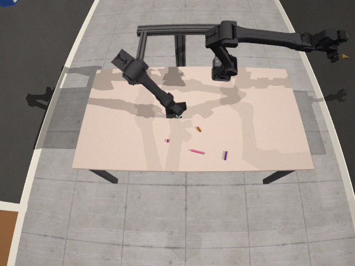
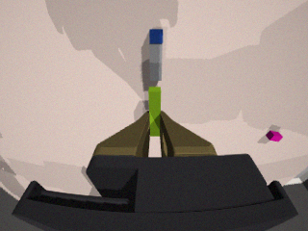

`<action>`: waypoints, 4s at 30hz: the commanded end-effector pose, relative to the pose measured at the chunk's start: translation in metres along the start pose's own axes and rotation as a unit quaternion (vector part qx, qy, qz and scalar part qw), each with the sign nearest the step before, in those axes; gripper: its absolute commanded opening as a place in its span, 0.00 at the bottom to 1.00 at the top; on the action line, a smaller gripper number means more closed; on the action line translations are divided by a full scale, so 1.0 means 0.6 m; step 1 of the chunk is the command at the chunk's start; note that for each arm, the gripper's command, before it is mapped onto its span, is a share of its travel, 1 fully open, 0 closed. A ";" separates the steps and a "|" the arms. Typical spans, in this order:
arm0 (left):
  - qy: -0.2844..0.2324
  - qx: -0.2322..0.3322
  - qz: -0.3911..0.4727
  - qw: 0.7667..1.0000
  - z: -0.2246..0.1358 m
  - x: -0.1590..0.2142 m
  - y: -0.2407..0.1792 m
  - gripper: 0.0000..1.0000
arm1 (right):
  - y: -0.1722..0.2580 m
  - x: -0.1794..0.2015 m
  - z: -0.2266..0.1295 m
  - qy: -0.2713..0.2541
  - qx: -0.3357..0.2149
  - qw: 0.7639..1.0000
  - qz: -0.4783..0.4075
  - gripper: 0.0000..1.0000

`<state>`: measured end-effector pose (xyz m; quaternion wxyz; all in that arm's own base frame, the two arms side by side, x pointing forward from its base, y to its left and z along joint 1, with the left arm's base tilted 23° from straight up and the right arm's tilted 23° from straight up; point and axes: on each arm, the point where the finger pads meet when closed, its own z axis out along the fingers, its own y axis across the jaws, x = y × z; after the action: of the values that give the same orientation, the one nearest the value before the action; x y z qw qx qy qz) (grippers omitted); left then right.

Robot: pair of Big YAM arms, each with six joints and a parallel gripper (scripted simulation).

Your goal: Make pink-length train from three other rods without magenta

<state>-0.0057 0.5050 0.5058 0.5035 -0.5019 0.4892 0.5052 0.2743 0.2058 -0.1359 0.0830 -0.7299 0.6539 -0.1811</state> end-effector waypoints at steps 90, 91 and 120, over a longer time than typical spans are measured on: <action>-0.044 -0.004 0.006 0.999 -0.002 -0.080 0.008 1.00 | -0.018 -0.003 -0.008 -0.011 0.010 1.000 0.005 0.04; -0.044 -0.004 0.006 0.999 -0.002 -0.080 0.008 1.00 | -0.018 -0.003 -0.008 -0.011 0.010 1.000 0.005 0.04; -0.044 -0.004 0.006 0.999 -0.002 -0.080 0.008 1.00 | -0.012 -0.004 0.024 -0.007 0.005 1.000 0.001 0.04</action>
<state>-0.0057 0.5050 0.5058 0.5035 -0.5019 0.4892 0.5052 0.2785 0.2031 -0.1469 0.0807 -0.7297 0.6545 -0.1807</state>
